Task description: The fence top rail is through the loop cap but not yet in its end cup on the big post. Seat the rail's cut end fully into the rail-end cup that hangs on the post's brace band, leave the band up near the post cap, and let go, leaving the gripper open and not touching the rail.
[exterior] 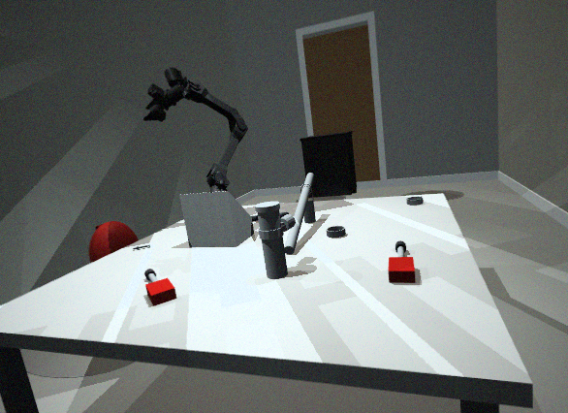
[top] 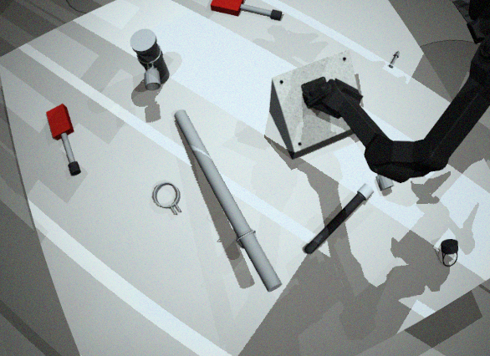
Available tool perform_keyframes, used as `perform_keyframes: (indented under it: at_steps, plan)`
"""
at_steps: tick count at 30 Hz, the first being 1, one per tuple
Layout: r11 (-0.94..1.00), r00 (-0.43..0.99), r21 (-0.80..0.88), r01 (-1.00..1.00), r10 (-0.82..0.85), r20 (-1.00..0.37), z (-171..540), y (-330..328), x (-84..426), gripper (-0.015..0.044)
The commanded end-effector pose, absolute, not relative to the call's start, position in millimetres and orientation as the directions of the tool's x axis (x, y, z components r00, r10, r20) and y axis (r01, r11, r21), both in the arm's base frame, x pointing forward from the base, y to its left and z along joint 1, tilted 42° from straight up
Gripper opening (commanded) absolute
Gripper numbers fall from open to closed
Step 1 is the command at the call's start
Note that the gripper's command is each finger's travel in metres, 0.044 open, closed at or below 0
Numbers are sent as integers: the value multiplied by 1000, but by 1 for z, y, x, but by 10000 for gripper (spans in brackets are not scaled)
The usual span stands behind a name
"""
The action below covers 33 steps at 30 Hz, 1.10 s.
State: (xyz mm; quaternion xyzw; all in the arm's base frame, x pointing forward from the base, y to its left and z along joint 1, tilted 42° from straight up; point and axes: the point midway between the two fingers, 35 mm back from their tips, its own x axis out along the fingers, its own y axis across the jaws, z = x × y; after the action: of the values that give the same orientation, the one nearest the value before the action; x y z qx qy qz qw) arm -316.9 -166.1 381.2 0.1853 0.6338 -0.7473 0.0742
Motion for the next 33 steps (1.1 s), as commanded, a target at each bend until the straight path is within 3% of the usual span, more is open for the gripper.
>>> perform_keyframes:
  at_steps: [1, 9, 18, 25, 33]
  plan:
    - [-159, -903, -891, 425, 2, -430, 357, -205, -306, 440]
    - [-18, -746, -782, 623, -317, -586, 298, -302, -241, 440]
    - [257, -390, -582, 772, -532, -752, 228, -376, -118, 440]
    - [501, -63, -373, 781, -531, -845, 178, -389, -6, 440]
    - [742, 275, -87, 665, -351, -895, 128, -355, 121, 440]
